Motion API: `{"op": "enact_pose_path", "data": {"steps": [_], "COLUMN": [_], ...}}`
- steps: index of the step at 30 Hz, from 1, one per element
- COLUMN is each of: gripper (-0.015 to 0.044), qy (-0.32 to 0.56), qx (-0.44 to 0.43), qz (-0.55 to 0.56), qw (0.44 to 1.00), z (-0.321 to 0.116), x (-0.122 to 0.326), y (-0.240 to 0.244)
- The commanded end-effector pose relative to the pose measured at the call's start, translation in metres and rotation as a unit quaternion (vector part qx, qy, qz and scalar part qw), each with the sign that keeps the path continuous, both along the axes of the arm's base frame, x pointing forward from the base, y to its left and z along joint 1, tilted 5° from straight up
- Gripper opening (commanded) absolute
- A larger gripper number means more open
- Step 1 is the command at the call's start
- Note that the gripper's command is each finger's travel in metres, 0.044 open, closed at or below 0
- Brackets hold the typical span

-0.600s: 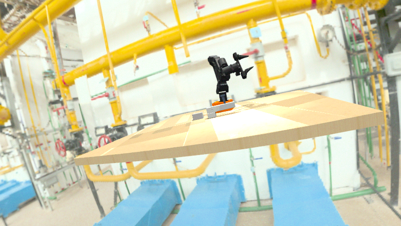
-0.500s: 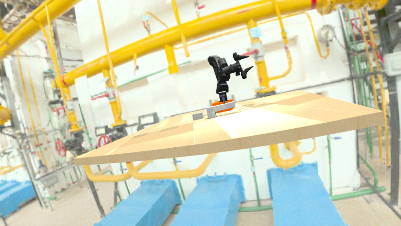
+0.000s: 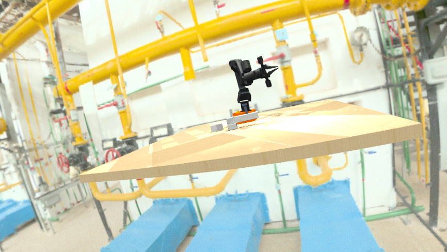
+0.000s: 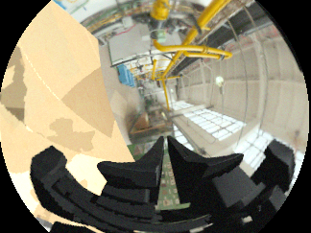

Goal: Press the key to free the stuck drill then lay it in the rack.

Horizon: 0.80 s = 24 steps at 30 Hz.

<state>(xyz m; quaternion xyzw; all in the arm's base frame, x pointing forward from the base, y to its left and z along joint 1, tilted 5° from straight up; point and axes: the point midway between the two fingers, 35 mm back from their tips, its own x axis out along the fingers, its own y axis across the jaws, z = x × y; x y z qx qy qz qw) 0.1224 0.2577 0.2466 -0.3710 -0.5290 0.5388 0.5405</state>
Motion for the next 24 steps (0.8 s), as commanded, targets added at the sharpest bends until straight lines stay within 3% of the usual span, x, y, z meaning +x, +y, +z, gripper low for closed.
{"op": "enact_pose_path", "data": {"steps": [1, 10, 17, 24], "gripper": [0.0000, 0.0000, 0.0000, 0.0000], "qy": [0.256, 0.499, 0.645, 0.727], "qx": [-0.088, -0.162, -0.199, -0.218], "qz": [-0.116, -0.256, -0.371, -0.469], "qw": [0.956, 0.812, 0.638, 0.452], "z": [-0.024, -0.068, -0.104, -0.128], "x": [0.077, 0.137, 0.159, 0.156], "y": [0.010, -0.009, -0.045, -0.090]}}
